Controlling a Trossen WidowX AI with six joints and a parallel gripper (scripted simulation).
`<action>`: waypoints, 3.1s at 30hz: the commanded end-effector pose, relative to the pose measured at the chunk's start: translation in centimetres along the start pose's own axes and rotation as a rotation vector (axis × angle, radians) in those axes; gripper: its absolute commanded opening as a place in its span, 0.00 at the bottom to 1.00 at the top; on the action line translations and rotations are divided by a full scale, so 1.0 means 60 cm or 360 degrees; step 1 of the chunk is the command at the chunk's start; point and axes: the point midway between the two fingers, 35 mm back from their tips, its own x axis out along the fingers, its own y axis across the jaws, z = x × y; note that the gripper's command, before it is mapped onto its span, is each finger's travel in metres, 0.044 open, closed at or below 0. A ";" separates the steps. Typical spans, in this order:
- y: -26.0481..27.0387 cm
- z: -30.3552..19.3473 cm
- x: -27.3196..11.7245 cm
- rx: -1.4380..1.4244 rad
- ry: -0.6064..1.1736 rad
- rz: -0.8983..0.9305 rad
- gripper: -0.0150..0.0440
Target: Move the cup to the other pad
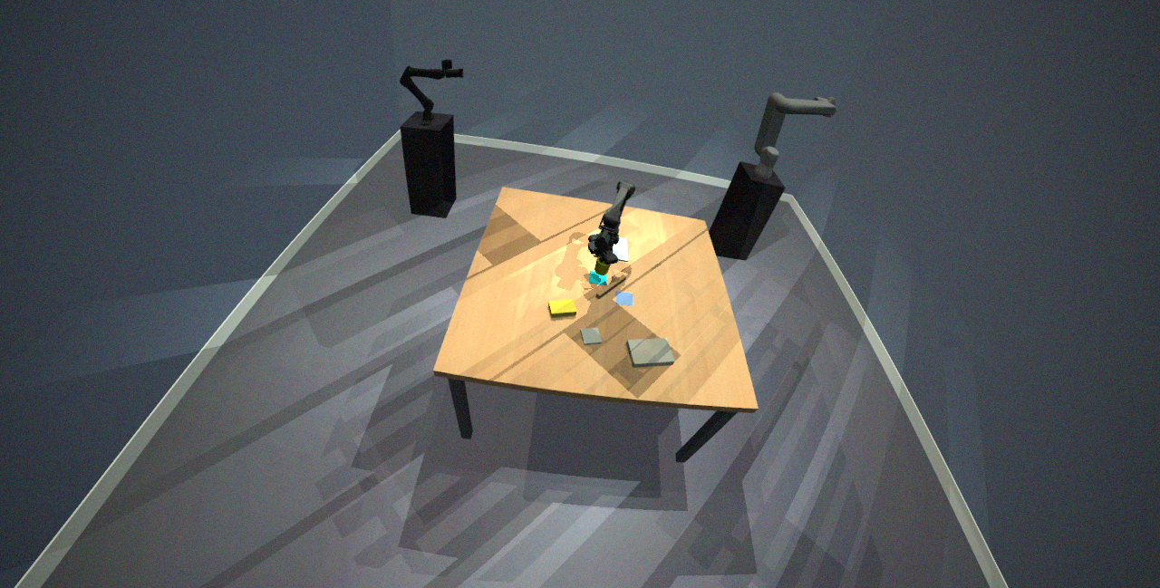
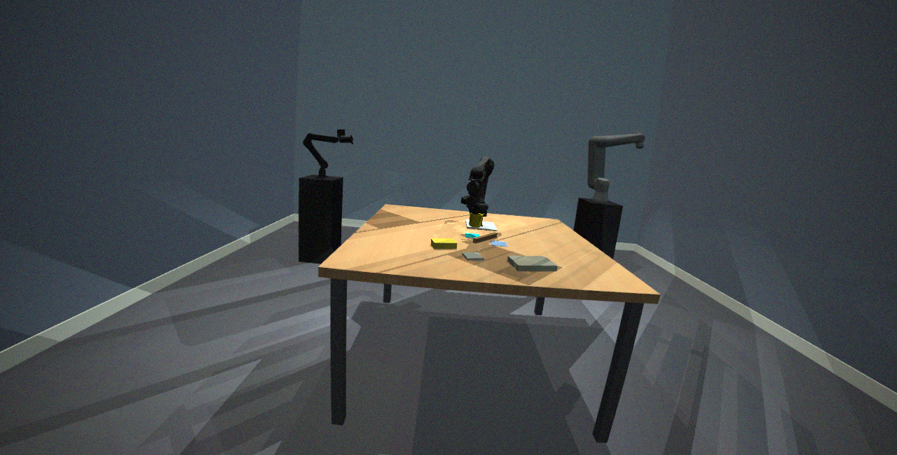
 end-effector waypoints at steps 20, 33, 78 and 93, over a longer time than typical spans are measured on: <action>-0.016 0.001 0.033 -0.0005 0.0012 -0.0004 0.25; -0.017 0.001 0.058 -0.0005 0.0012 -0.0004 0.25; -0.019 0.002 0.077 0.0002 0.0007 -0.0006 0.50; -0.018 0.003 0.049 0.0000 0.0008 -0.0006 0.50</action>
